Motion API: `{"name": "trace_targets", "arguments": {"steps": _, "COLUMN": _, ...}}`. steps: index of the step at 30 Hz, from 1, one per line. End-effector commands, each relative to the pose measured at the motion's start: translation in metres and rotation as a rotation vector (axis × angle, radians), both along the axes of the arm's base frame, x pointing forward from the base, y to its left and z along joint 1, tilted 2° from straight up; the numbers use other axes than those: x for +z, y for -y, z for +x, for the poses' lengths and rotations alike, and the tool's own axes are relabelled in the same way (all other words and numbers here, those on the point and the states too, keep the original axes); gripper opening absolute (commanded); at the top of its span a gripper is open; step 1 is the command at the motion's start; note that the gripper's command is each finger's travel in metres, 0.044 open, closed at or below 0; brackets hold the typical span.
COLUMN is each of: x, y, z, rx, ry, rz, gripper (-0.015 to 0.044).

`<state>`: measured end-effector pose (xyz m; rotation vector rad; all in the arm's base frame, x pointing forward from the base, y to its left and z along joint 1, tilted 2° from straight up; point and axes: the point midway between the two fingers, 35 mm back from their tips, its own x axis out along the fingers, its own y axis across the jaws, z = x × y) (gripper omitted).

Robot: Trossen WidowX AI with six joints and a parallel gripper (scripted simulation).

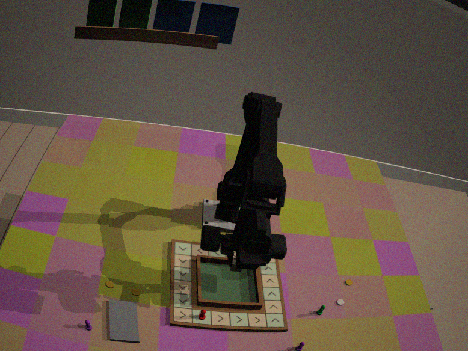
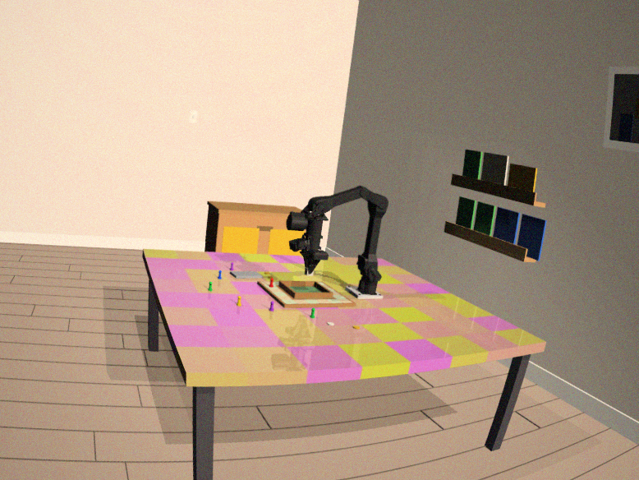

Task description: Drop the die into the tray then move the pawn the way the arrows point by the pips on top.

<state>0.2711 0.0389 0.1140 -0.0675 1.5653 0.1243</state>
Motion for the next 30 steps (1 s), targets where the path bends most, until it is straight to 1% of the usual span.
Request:
{"name": "trace_targets", "arguments": {"steps": 1, "x": -0.0020, "y": 0.0060, "z": 0.0013, "rx": 0.013, "ry": 0.007, "rz": 0.001, "gripper": 0.0000}}
{"name": "trace_targets", "arguments": {"steps": 3, "x": -0.0028, "y": 0.0056, "z": 0.0018, "rx": 0.011, "ry": 0.051, "rz": 0.005, "gripper": 0.0000}}
{"name": "trace_targets", "arguments": {"steps": 25, "x": -0.0100, "y": 0.0043, "z": 0.0062, "rx": -0.017, "ry": 0.792, "rz": 0.102, "gripper": 0.0000}}
{"name": "trace_targets", "arguments": {"steps": 27, "x": -0.0101, "y": 0.0045, "z": 0.0057, "rx": -0.018, "ry": 0.836, "rz": 0.108, "gripper": 0.0000}}
{"name": "trace_targets", "arguments": {"steps": 30, "x": -0.0101, "y": 0.0045, "z": 0.0056, "rx": -0.018, "ry": 0.842, "rz": 0.109, "gripper": 0.0000}}
